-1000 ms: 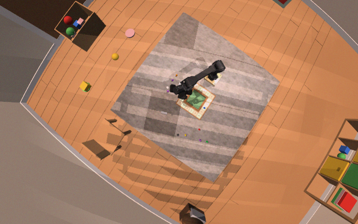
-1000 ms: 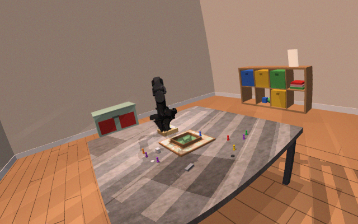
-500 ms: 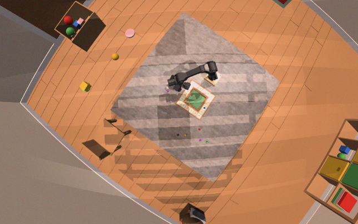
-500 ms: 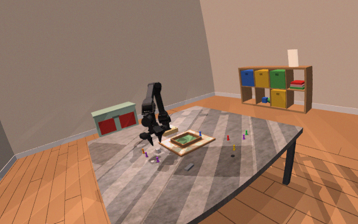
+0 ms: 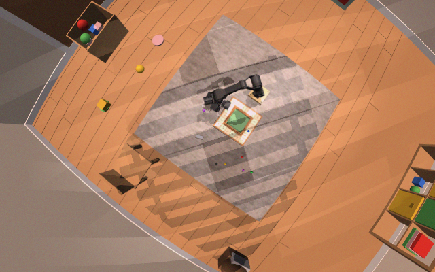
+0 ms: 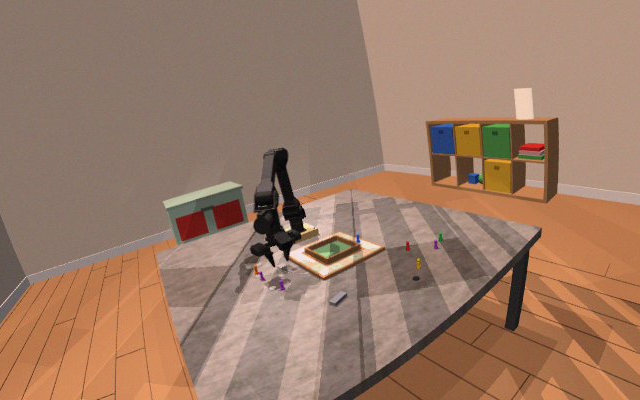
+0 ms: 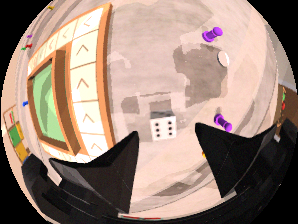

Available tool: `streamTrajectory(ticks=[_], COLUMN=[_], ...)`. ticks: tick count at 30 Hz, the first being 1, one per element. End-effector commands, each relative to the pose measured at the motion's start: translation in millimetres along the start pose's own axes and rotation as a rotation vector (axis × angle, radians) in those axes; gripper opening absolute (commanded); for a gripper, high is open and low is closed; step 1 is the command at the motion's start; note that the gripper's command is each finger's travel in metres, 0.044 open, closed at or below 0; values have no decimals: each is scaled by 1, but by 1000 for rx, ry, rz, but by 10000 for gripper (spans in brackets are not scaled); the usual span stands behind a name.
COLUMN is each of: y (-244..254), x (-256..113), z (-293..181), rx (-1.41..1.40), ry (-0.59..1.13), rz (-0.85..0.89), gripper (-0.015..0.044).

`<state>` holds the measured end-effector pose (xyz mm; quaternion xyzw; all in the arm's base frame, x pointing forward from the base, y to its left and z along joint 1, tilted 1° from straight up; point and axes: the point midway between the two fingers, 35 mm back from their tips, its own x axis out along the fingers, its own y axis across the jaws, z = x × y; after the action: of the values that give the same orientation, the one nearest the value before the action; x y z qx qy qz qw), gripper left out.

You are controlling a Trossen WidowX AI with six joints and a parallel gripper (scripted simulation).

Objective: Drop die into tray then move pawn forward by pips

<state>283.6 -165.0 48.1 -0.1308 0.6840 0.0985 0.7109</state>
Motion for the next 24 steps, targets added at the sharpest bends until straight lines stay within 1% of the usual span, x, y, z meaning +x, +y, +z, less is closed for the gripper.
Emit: streamTrajectory(ticks=[1,12,18,24], y=[3,3,3,3], x=[9,24,24,24], z=[-2,-2,-2,-2], rx=[2,2,2,2], ry=[6,6,6,6], rz=[12,12,12,12], gripper=[275,275,118,78])
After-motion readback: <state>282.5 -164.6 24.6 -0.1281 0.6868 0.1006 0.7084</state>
